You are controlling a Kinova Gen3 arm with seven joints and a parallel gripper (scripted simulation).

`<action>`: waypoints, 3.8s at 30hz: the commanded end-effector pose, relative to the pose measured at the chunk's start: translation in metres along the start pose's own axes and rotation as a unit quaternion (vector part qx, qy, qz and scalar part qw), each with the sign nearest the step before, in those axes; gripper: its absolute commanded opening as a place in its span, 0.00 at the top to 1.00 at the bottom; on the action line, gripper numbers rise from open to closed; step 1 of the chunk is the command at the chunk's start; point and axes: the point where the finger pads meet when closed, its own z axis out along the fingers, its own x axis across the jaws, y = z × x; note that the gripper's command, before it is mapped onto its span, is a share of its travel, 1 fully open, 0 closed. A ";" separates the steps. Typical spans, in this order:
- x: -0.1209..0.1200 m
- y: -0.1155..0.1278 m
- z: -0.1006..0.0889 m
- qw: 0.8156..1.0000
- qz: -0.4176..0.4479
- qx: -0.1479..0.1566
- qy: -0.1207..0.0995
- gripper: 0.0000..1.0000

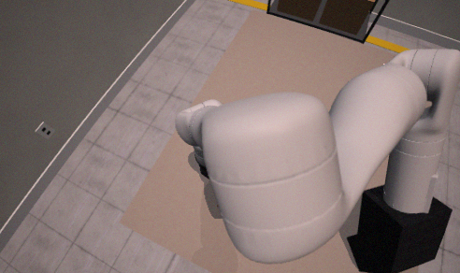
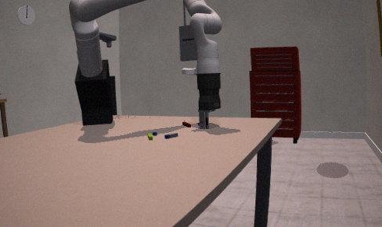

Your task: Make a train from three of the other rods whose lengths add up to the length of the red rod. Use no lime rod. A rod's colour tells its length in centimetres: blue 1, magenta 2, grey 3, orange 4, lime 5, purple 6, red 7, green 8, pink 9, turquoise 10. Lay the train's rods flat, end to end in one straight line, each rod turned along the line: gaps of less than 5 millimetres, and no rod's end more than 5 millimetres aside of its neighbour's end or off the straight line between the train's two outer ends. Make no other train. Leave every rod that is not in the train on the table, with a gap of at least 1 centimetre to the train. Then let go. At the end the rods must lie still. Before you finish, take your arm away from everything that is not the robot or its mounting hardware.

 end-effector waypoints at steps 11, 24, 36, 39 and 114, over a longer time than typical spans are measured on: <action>0.001 0.000 -0.008 1.000 0.000 -0.001 0.001 0.76; 0.000 0.000 -0.091 1.000 0.000 -0.001 0.001 0.76; 0.000 0.000 -0.101 1.000 0.000 -0.001 0.001 0.76; 0.000 0.000 -0.101 1.000 0.000 -0.001 0.001 0.76; -0.122 0.000 -0.091 0.767 -0.641 -0.001 0.000 0.76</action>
